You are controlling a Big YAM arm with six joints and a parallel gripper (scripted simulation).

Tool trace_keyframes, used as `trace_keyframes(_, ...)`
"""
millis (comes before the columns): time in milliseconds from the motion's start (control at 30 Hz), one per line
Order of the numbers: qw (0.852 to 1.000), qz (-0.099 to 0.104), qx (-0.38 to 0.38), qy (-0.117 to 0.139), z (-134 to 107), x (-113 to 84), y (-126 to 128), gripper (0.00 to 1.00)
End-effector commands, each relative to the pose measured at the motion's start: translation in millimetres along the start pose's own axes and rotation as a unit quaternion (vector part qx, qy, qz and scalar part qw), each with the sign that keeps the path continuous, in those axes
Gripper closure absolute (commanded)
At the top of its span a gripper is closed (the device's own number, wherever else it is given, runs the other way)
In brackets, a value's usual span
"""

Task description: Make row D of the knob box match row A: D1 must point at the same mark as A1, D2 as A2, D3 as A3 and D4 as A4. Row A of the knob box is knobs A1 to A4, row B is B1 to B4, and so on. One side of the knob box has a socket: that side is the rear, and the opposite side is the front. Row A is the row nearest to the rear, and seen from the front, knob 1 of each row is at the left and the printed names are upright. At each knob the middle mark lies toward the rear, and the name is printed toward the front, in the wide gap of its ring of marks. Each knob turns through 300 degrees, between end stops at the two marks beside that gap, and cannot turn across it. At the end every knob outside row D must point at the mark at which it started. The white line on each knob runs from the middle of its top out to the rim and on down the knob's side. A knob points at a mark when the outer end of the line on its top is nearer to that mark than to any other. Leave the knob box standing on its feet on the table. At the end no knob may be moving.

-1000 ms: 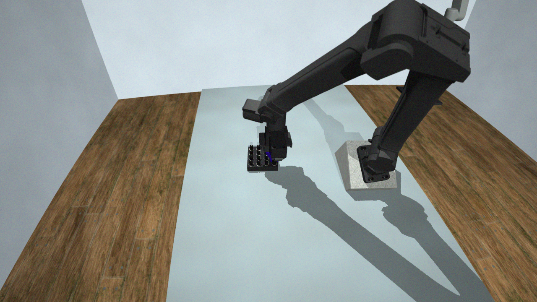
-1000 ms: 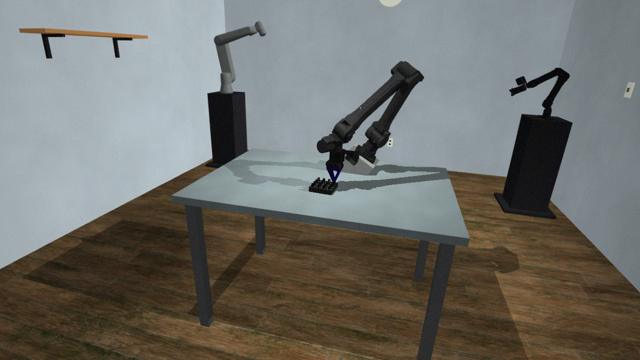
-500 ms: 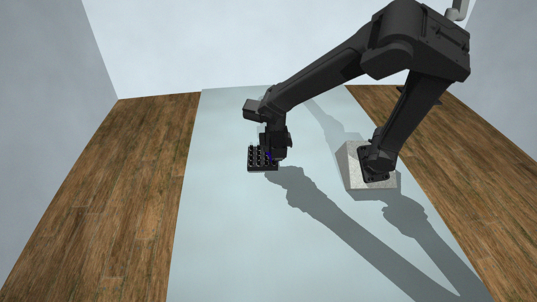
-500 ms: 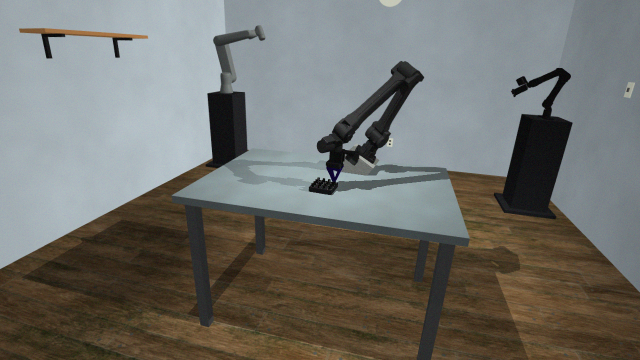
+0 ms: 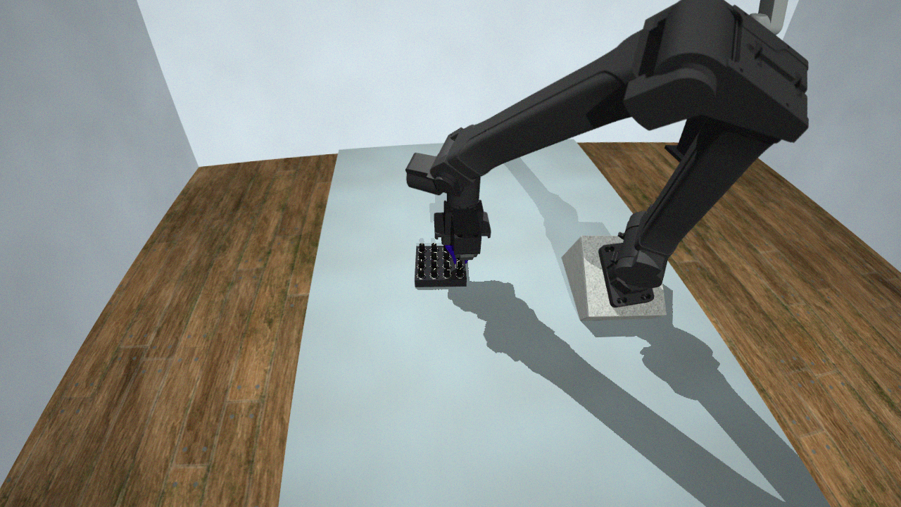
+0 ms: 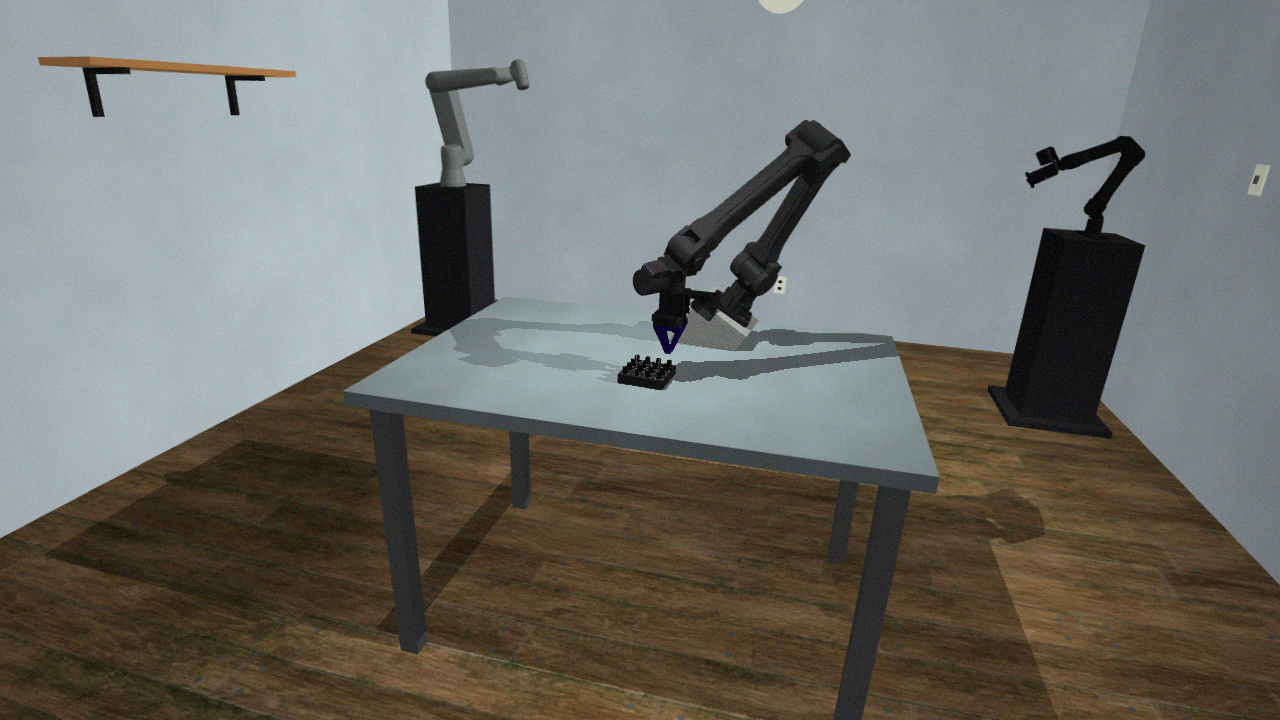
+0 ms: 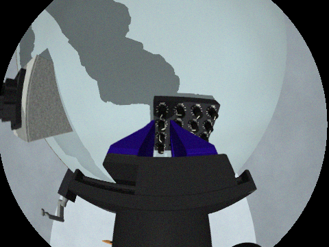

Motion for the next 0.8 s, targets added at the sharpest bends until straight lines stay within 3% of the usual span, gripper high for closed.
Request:
trace_keyframes(0,1.000,-0.010,-0.006,0.011,-1.0,-18.7,-5.5,0.80)
trace_keyframes(100,1.000,-0.015,-0.008,0.017,-3.4,-26.0,-11.1,0.80)
trace_keyframes(167,1.000,-0.002,-0.005,0.006,-1.3,-15.3,-7.6,0.80)
trace_keyframes(767,1.000,-0.007,0.020,0.010,-2.9,-17.7,-8.1,0.80)
Point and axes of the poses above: the point where the finger pads meet when closed, its own x axis out along the fingers, its own y axis across the jaws, z = x × y, the point moved 10 cm from there along -x, back along the fingers, and after that the axes turned 15 degrees about -x, right-handed, at the moved point
